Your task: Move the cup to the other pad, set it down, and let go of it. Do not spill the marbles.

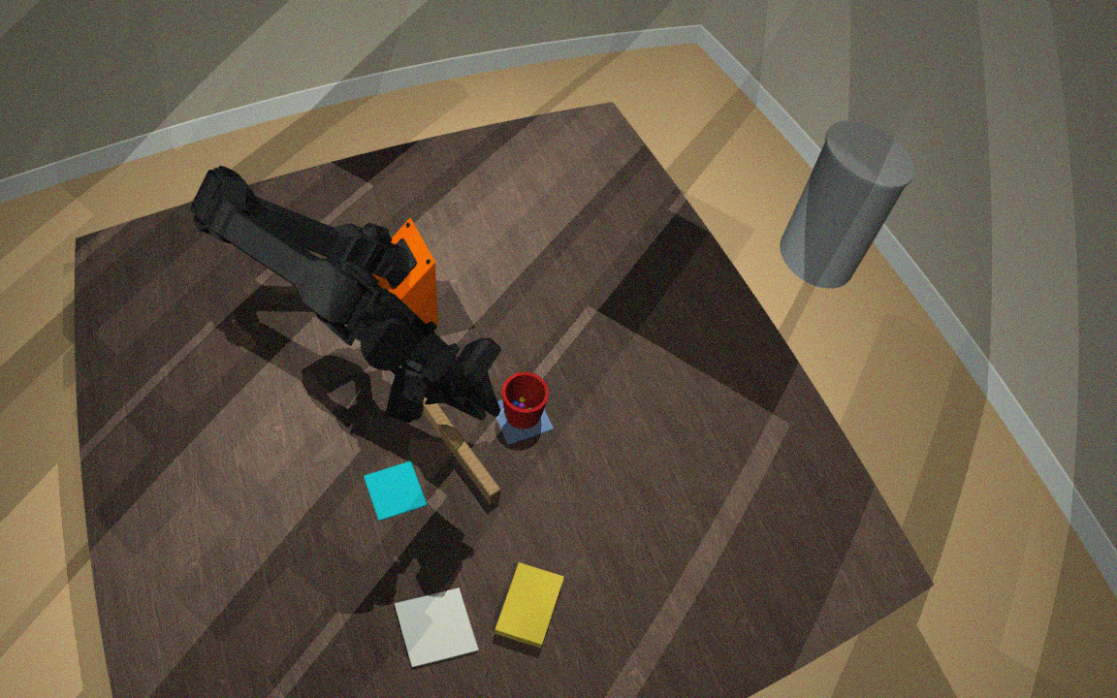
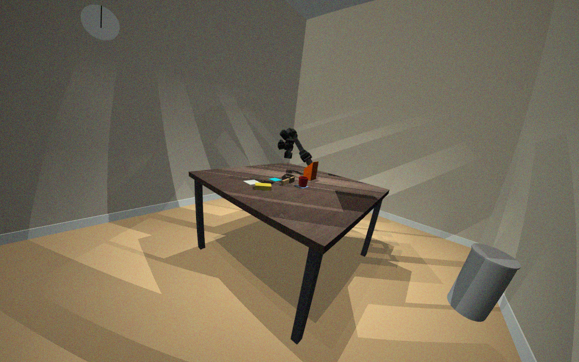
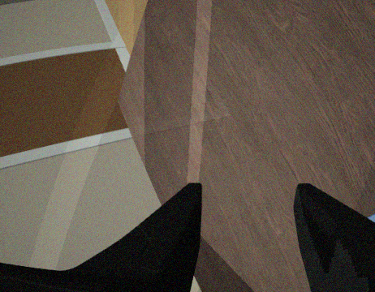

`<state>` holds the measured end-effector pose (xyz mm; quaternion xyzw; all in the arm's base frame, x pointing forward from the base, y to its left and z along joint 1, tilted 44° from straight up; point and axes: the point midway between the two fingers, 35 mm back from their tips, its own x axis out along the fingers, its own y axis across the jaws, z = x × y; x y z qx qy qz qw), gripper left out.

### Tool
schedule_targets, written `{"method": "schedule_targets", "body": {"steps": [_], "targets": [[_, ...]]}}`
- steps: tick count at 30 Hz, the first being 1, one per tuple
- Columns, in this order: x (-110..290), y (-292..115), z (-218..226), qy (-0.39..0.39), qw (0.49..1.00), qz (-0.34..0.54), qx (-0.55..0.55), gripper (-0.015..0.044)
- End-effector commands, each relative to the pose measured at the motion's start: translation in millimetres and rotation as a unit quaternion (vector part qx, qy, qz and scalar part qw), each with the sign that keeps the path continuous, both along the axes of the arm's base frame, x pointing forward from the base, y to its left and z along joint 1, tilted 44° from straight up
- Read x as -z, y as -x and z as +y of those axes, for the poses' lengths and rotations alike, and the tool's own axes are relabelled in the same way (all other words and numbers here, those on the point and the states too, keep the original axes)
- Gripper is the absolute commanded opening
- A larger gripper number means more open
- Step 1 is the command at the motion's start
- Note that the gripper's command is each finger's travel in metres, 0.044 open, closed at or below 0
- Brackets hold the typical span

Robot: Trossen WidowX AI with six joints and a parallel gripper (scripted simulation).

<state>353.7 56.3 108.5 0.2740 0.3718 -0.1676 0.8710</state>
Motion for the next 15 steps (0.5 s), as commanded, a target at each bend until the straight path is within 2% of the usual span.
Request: {"method": "schedule_targets", "body": {"steps": [1, 5, 9, 12, 15], "targets": [[71, 24, 13, 0.014, 0.984, 0.137, 0.117, 0.0148], [111, 49, 12, 0.07, 0.954, 0.203, 0.209, 0.0148], [140, 75, 7, 0.152, 0.916, 0.232, 0.291, 0.0148], [151, 89, 3, 0.205, 0.893, 0.23, 0.328, 0.0148], [155, 91, 5, 0.209, 0.891, 0.23, 0.331, 0.0148]]}}
